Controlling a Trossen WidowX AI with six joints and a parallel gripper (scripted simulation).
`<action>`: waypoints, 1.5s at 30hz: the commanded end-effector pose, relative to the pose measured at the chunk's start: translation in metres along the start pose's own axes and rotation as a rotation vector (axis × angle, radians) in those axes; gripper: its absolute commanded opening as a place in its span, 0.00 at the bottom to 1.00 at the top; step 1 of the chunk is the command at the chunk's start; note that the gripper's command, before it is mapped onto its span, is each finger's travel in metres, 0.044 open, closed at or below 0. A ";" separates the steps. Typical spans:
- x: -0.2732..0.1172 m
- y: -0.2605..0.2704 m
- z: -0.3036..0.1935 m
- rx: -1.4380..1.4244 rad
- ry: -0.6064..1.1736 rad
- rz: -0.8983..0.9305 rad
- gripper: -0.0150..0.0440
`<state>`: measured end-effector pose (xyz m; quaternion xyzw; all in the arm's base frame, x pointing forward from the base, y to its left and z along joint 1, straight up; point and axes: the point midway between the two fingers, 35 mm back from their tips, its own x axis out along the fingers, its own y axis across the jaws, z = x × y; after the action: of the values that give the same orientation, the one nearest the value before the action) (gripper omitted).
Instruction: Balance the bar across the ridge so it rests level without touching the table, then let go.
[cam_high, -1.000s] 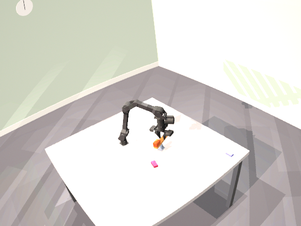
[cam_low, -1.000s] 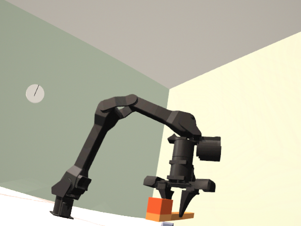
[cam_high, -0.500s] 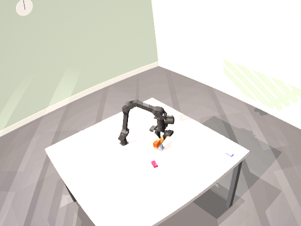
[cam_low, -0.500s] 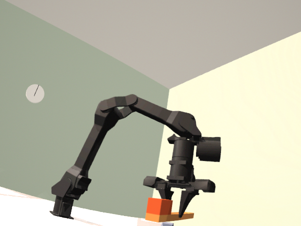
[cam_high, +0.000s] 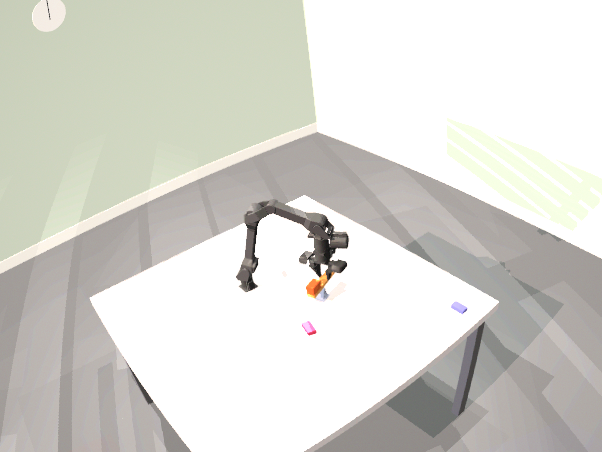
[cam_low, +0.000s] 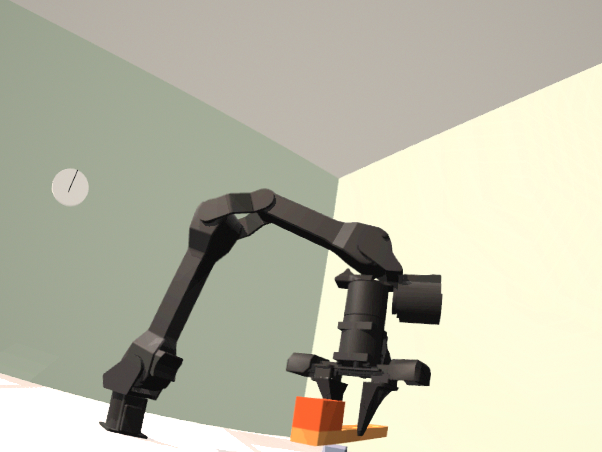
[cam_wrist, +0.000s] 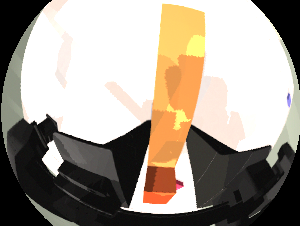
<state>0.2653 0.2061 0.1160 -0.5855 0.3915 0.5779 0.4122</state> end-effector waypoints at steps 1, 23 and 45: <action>0.000 0.000 0.000 0.001 -0.002 -0.001 0.25; 0.002 0.000 0.000 0.001 -0.002 -0.001 0.25; 0.004 0.000 0.000 0.001 -0.002 -0.001 0.25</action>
<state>0.2655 0.2060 0.1122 -0.5854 0.3917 0.5778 0.4124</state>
